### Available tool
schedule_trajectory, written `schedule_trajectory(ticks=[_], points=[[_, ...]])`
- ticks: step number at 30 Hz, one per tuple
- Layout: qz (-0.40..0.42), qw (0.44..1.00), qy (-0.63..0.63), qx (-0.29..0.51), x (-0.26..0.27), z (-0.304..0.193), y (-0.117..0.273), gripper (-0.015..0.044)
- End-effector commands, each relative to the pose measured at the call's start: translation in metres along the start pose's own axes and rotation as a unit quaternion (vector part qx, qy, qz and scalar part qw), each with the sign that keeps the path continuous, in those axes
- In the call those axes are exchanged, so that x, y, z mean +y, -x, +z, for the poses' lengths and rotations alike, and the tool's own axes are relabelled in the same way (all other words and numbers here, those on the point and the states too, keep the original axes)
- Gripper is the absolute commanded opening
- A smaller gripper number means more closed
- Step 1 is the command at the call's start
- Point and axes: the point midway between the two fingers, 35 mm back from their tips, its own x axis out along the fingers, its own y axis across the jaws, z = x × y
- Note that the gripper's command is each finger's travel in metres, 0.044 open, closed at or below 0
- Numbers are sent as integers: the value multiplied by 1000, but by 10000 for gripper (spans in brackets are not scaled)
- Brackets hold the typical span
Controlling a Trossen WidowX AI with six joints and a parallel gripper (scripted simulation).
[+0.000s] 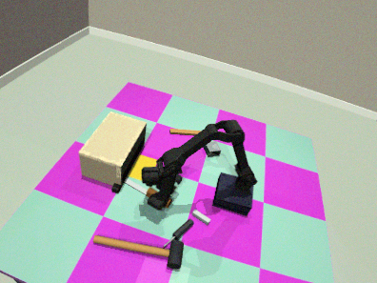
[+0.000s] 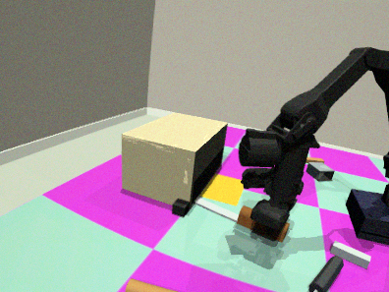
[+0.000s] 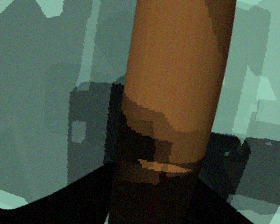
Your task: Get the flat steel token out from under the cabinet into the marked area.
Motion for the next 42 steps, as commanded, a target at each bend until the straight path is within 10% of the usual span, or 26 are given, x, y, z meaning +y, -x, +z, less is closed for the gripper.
schedule_trajectory(ticks=[1, 42], points=[[1, 1000, 1, -1, 0, 8, 0, 0], [1, 1000, 1, -3, -1, 55, 1, 0]])
